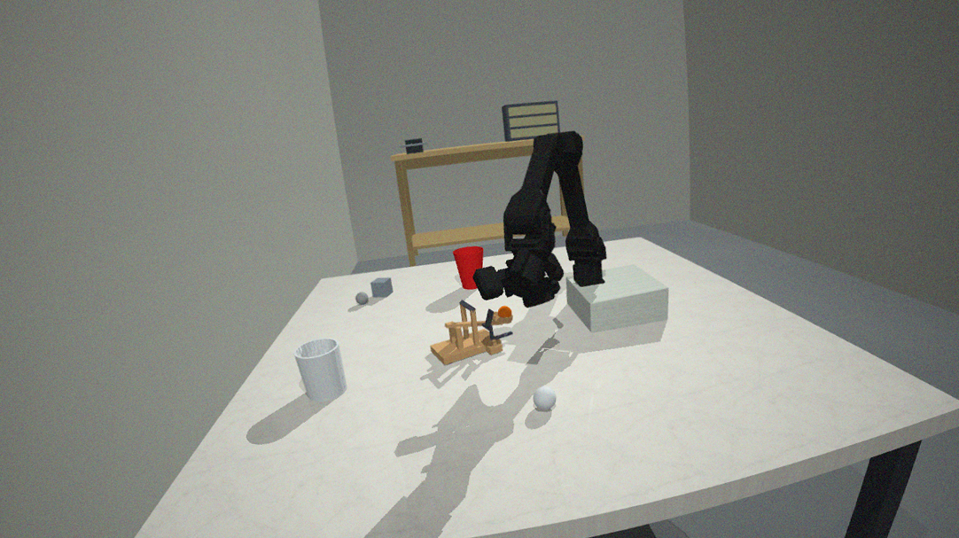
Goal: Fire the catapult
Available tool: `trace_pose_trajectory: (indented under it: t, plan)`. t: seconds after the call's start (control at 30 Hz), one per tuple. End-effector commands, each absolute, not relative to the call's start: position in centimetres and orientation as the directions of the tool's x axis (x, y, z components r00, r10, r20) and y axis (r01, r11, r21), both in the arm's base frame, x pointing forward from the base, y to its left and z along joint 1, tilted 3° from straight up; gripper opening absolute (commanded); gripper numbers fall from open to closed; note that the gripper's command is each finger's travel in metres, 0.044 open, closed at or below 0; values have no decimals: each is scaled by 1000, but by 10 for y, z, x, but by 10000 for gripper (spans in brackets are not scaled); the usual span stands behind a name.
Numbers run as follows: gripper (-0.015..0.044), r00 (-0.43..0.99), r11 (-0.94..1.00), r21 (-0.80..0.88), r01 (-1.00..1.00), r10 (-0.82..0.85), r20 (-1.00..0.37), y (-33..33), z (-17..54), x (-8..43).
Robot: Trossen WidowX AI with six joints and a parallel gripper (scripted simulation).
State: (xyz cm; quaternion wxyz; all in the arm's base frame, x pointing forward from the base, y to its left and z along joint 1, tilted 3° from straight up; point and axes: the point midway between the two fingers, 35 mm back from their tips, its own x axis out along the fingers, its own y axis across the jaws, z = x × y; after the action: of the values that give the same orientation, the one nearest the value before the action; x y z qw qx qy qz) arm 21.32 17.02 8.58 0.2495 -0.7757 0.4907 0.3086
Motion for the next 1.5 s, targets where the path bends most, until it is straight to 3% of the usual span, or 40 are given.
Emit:
trace_pose_trajectory:
  t: [0.0,1.47]
  plan:
    - [0,325,-401,-69,-913,-617,-716,169,77,213]
    - [0,325,-401,-69,-913,-618,-716,171,5,217]
